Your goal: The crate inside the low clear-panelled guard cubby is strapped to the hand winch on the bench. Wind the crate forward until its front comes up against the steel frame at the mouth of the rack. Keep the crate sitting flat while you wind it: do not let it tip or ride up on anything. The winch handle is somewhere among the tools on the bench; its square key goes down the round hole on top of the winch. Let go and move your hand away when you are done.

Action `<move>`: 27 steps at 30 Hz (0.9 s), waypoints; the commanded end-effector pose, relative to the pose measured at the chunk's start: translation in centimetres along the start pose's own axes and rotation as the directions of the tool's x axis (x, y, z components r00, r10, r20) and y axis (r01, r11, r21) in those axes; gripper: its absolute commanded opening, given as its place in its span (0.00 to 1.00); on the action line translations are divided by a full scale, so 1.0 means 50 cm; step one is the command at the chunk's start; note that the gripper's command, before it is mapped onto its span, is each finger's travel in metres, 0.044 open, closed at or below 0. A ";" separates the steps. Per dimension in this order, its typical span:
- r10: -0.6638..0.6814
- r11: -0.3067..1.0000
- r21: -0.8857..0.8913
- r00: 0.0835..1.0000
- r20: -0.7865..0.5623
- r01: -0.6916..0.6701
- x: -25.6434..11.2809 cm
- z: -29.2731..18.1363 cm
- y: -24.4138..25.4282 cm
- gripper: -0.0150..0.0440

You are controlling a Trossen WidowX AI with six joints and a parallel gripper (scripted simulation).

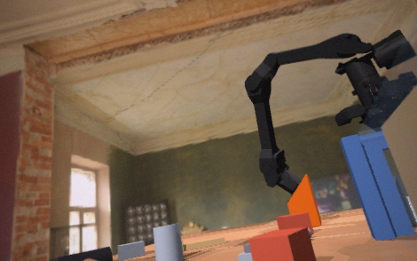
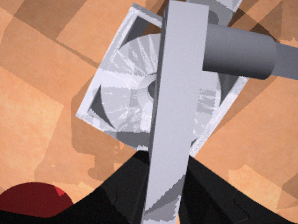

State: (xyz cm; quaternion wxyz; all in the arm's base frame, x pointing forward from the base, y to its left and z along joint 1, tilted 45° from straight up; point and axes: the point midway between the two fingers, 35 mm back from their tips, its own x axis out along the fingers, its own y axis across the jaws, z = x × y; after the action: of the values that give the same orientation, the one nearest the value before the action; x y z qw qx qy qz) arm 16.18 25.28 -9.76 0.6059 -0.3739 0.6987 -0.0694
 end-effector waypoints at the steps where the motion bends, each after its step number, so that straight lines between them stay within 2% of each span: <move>1: 0.095 0.995 0.002 0.995 0.006 -0.095 -0.011 0.002 -0.002 0.25; 14: 0.309 0.951 0.002 0.951 0.001 -0.309 -0.010 0.003 -0.003 0.25; 27: 0.504 0.864 0.004 0.864 -0.004 -0.504 -0.009 0.003 -0.004 0.25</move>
State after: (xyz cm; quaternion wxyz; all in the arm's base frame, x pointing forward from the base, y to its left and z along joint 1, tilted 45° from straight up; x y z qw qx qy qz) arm 16.25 25.11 -9.79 0.6012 -0.2054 0.7696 0.0644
